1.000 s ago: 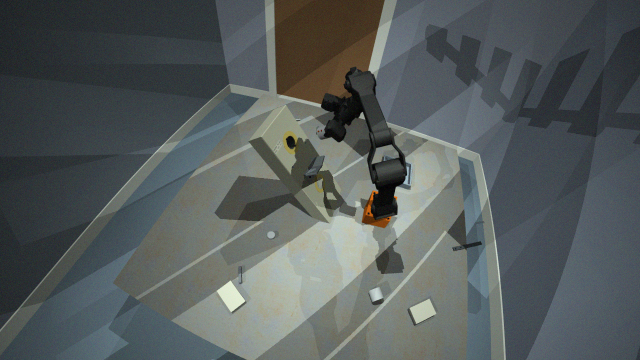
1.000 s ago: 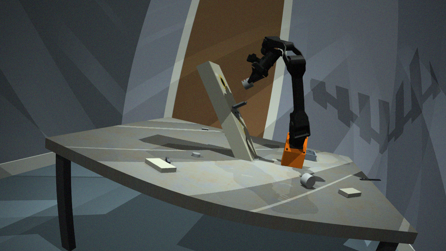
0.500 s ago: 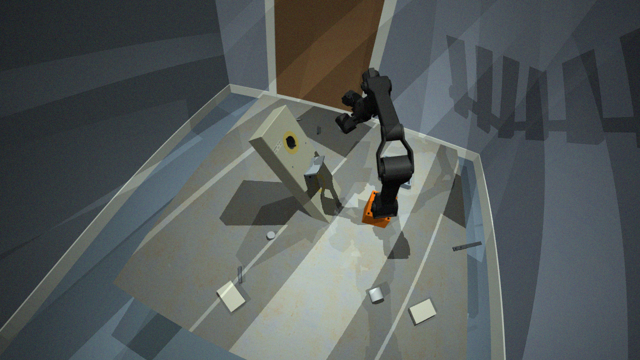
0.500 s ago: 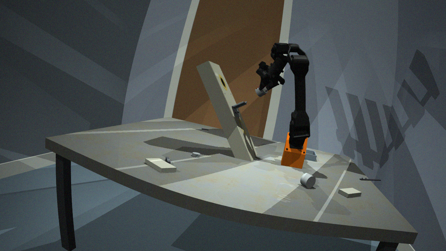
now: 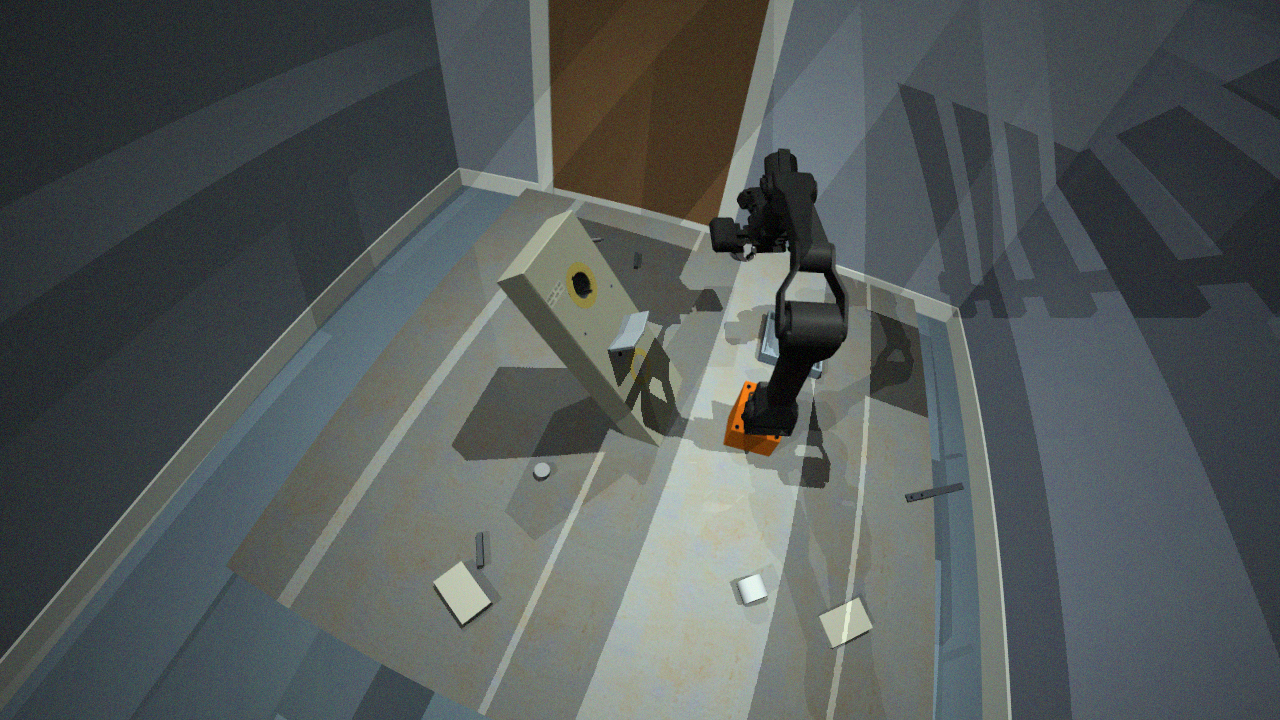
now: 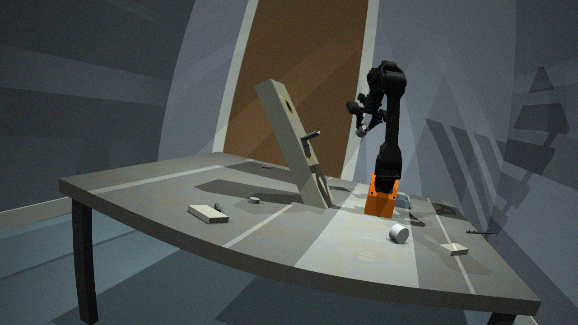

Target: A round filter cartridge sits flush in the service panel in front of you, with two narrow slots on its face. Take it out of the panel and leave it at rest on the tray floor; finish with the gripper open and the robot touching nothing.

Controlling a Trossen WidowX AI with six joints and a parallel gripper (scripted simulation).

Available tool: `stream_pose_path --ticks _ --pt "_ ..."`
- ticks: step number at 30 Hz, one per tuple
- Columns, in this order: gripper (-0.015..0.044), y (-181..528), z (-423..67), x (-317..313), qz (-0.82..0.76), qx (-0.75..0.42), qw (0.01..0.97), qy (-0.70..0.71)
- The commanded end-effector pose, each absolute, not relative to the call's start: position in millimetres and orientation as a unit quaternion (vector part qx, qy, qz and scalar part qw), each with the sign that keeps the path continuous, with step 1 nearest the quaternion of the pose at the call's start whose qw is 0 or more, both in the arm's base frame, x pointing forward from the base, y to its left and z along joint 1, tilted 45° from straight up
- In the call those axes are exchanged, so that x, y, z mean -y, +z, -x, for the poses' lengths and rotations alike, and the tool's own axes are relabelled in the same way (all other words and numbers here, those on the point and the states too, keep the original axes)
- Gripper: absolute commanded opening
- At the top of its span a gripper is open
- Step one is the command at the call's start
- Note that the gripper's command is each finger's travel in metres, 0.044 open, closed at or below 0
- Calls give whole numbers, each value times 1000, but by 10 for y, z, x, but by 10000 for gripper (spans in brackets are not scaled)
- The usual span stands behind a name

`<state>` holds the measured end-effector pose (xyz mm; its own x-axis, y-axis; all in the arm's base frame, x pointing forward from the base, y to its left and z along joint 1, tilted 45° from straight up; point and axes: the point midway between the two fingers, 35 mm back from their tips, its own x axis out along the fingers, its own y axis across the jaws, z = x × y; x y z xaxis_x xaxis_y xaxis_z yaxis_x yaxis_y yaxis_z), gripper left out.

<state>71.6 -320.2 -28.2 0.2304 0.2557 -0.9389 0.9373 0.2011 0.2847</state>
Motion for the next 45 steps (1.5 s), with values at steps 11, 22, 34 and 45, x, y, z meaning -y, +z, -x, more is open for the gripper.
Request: stream_pose_path --ticks 11,22,34,45 --pt "0 -635 -260 3125 -567 -533 500 -379" --pt "0 -1131 449 2733 -582 -523 405 -473" --pt "0 -1456 973 2159 -591 -508 303 -549" --pt "0 -1692 964 1971 -591 -508 303 -549"
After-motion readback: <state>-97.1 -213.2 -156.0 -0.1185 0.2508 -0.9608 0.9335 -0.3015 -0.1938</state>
